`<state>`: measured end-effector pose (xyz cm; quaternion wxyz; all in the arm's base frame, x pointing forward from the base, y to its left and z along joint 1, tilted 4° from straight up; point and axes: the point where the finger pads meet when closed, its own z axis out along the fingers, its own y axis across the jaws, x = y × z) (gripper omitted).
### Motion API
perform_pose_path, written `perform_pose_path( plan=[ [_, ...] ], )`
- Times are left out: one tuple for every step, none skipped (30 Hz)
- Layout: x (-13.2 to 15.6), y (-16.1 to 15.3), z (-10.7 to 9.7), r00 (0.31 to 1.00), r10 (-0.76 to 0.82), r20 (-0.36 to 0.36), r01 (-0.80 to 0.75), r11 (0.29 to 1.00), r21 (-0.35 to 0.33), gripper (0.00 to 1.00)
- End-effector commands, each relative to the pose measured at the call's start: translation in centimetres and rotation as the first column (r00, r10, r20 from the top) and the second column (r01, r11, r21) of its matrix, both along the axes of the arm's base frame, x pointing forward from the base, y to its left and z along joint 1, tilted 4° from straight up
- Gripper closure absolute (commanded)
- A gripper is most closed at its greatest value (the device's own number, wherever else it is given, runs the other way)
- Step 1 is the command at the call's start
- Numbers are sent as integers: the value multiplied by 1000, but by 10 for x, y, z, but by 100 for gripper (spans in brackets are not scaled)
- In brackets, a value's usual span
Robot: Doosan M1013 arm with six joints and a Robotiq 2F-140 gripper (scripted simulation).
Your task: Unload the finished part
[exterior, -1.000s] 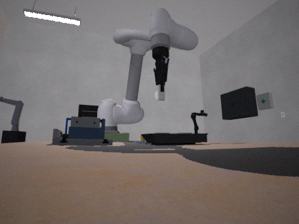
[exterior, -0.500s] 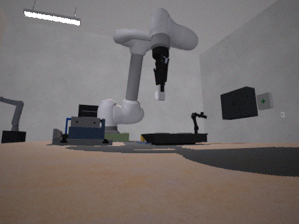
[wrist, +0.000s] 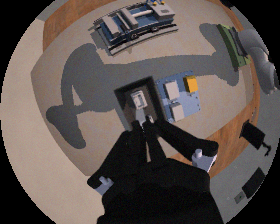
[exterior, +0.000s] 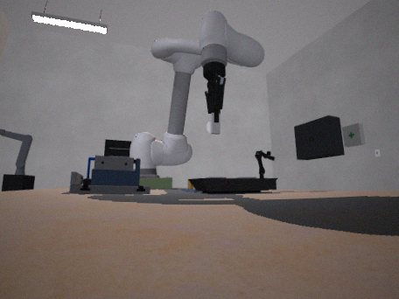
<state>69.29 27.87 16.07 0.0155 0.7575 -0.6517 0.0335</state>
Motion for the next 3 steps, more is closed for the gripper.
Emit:
perform_pose_path(
  plan=[
    [0,0,0,1000,0,0,0,1000,0,100],
    [0,0,0,1000,0,0,0,1000,0,100],
    [0,0,0,1000,0,0,0,1000,0,100]
  ],
)
